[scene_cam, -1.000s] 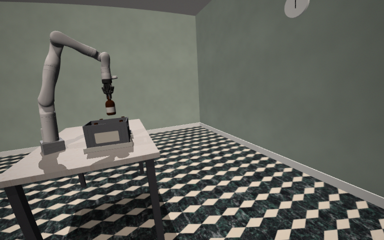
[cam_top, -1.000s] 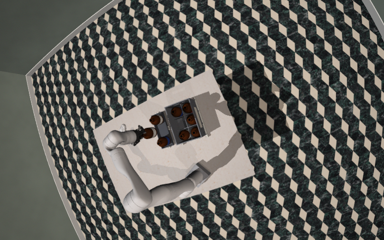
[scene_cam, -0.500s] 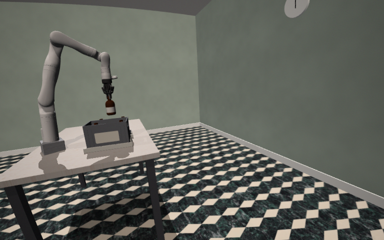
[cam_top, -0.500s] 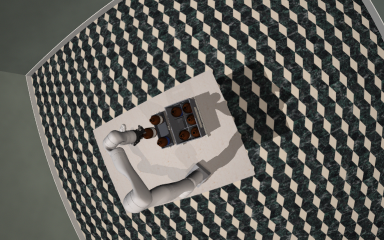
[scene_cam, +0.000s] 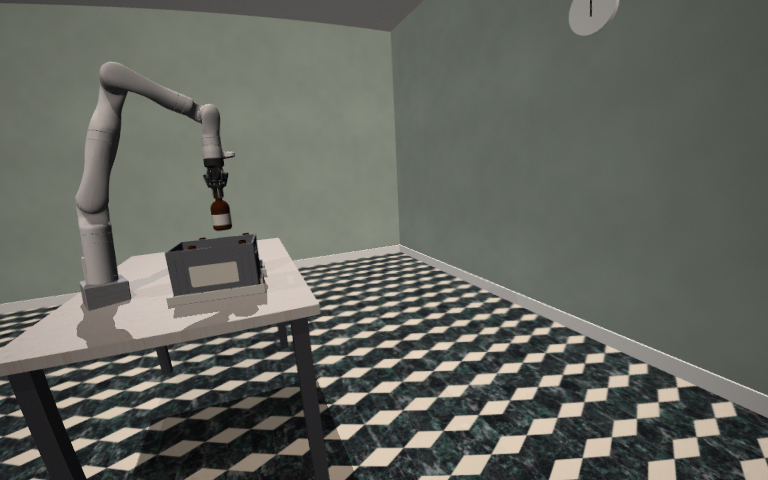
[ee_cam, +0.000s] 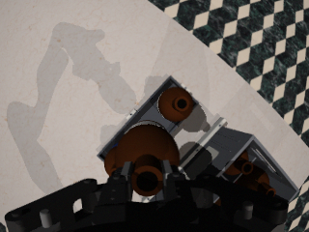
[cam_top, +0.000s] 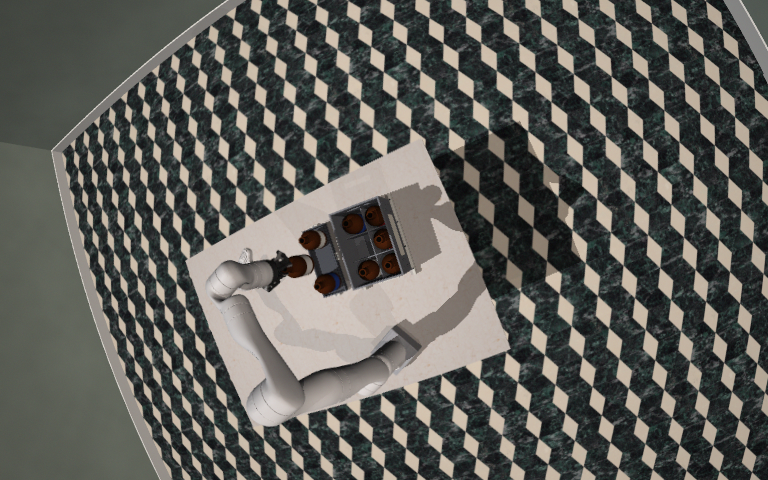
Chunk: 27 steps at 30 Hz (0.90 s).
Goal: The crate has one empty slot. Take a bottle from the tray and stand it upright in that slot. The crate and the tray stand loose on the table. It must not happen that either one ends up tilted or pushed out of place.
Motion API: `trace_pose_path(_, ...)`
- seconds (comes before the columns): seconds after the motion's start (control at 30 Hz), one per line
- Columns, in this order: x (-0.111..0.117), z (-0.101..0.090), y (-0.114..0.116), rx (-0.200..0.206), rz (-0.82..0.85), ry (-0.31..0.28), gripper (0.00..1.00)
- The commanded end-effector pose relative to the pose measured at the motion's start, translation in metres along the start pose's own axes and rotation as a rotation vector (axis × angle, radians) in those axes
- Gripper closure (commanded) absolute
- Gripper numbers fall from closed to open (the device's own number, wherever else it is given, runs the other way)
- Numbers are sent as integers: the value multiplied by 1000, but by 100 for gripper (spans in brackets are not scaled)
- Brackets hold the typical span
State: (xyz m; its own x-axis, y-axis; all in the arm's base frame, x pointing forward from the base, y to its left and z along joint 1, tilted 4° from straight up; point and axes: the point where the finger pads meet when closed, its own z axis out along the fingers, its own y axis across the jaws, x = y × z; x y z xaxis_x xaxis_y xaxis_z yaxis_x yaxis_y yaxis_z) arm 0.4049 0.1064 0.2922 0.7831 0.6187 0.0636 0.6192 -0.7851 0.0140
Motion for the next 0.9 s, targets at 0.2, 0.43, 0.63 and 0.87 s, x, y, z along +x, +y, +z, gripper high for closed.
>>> trace_pose_path(0.2, -1, -1, 1, -1, 0, 2, 100)
trace_pose_path(0.43, -4, -1, 4, -1, 0, 2, 100)
trace_pose_path(0.63, -7, -1, 7, -1, 0, 2, 100)
trace_pose_path(0.87, -13, -1, 13, -1, 0, 2, 100)
